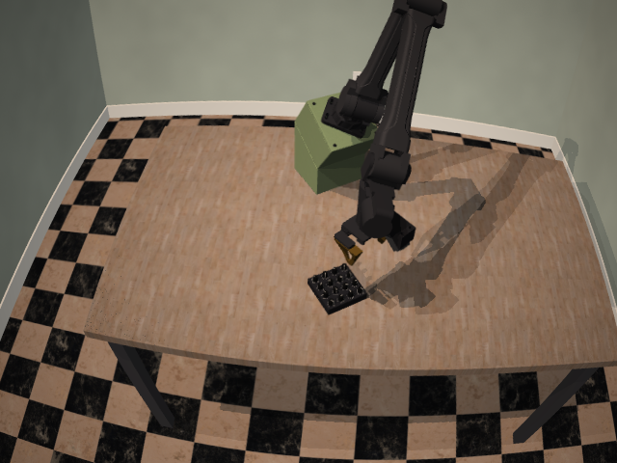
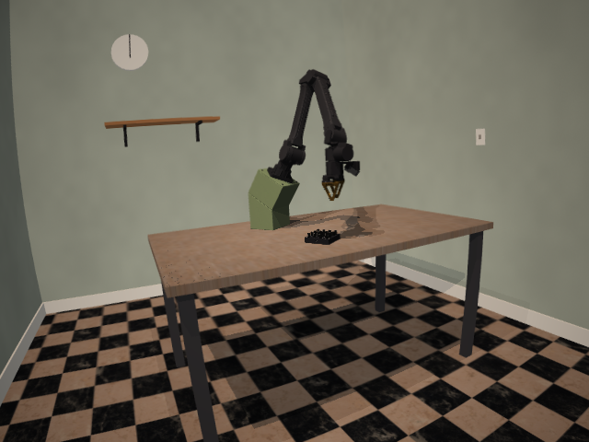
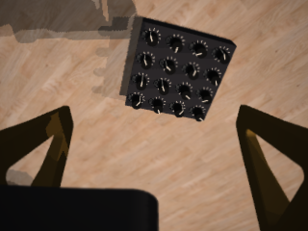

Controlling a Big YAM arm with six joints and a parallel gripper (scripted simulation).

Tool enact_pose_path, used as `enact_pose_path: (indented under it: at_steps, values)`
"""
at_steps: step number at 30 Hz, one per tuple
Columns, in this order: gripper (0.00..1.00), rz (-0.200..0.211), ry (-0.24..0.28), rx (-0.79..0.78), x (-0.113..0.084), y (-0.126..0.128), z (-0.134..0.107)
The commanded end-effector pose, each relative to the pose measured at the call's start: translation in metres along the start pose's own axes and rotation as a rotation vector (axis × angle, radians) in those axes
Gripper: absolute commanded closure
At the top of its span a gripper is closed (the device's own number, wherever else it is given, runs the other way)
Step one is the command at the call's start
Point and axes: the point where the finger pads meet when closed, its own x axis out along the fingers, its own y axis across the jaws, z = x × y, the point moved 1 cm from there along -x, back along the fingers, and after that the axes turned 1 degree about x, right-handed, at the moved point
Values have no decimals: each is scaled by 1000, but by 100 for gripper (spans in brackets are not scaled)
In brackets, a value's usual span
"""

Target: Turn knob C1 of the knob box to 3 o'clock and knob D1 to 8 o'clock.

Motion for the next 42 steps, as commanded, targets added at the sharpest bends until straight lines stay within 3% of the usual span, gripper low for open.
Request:
enact_pose_path:
  at_steps: [1, 5, 6, 7, 42]
  values:
    - [0, -36, -37, -21, -36, -15, 17]
    - [0, -37, -37, -21, -42, -15, 17]
    - [0, -3, 1, -5, -29, -5, -1]
    - [0, -2, 1, -4, -30, -6, 0]
    - [0, -12, -10, -6, -34, -8, 5]
